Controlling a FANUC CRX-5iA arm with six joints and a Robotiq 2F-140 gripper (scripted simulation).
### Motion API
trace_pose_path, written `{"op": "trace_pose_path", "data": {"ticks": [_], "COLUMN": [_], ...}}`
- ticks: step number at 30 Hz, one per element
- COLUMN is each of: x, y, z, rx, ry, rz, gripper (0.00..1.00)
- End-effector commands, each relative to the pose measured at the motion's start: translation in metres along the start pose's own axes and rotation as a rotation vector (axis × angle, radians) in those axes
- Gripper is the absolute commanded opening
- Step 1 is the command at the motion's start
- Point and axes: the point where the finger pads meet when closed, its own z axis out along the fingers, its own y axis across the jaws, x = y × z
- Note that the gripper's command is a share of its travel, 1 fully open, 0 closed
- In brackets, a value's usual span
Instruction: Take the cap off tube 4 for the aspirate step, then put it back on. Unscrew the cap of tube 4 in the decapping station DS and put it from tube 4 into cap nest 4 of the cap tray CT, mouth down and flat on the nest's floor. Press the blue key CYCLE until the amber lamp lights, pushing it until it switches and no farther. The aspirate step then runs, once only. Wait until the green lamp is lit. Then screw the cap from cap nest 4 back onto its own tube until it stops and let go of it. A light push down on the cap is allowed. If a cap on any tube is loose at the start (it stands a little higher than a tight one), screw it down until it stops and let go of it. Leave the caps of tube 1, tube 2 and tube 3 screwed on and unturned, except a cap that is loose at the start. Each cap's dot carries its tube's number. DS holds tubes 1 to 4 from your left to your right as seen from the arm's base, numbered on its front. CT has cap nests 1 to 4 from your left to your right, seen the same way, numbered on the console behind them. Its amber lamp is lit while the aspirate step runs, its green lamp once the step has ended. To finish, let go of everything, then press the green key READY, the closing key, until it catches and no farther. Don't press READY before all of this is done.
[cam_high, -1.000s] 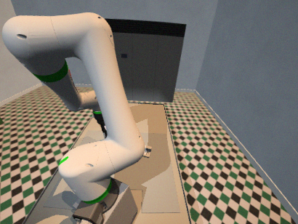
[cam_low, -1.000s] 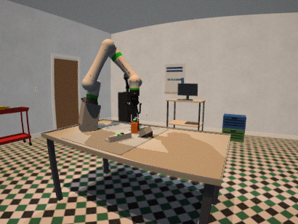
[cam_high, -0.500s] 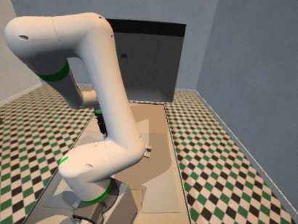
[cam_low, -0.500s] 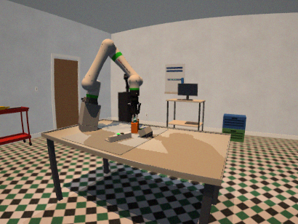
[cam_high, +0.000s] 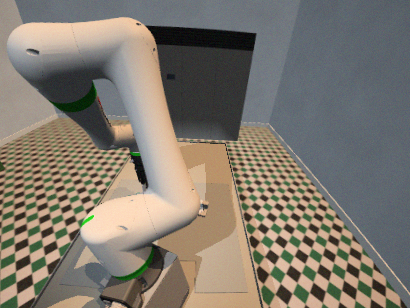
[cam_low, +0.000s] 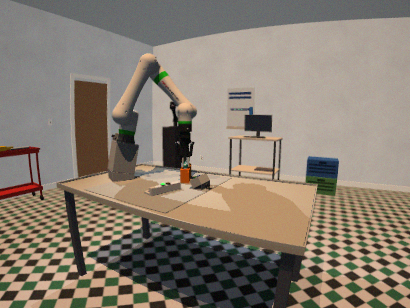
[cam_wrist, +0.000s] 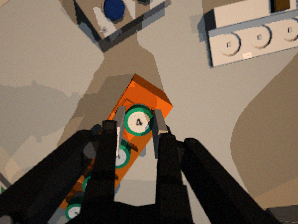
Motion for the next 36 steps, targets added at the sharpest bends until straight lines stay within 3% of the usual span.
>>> {"op": "trace_pose_path", "data": {"ticks": [1,19,28,29,36], "x": [0.0000,0.0000,0.0000,0.0000,0.0000], "y": [0.0000,0.0000,0.0000,0.0000,0.0000], "z": [0.0003,0.0011,0.0011,0.0011,0.0011], "rx": [-0.001,0.000,0.000,0.000,0.000], "ry": [0.002,0.002,0.002,0.002,0.002], "rz": [0.199,0.996,0.996,0.996,0.996], "gripper": [0.00,0.00,0.00,0.35,0.35]}}
